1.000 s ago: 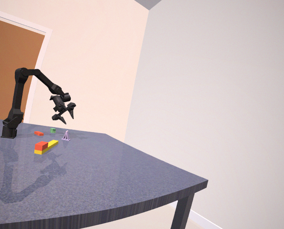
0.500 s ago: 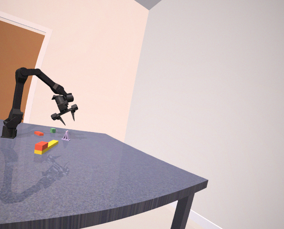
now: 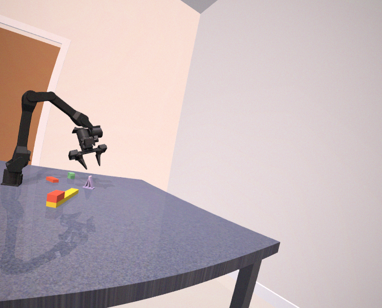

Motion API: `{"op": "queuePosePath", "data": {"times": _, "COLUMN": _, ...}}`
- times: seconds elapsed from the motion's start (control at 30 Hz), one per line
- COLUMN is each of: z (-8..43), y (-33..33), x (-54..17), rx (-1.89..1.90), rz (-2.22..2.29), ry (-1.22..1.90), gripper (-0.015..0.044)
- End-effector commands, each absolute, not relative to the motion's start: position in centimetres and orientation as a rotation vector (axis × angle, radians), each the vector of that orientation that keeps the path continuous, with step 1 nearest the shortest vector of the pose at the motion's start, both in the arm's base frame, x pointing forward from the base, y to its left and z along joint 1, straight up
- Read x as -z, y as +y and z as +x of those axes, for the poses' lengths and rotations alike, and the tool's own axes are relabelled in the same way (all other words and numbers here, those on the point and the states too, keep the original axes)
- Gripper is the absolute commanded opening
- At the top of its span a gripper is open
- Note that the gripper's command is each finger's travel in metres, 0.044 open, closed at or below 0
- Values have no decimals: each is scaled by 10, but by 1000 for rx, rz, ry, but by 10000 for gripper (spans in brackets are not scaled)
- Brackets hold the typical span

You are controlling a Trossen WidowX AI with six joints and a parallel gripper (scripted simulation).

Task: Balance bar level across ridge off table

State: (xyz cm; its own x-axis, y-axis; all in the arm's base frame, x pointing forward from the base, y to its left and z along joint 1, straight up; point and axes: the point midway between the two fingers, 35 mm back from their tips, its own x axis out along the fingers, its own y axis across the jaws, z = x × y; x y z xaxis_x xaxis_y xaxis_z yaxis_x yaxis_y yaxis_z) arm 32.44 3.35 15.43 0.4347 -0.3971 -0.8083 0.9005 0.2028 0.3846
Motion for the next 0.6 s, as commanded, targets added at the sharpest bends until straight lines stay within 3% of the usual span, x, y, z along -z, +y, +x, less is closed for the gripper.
{"op": "queuePosePath", "data": {"times": 0.0, "z": 323, "y": 26, "x": -152, "rx": 972, "rz": 895, "ry": 692, "gripper": 315}}
{"op": "queuePosePath", "data": {"times": 0.57, "z": 316, "y": -7, "x": -148, "rx": 836, "rz": 537, "ry": 950, "gripper": 315}}
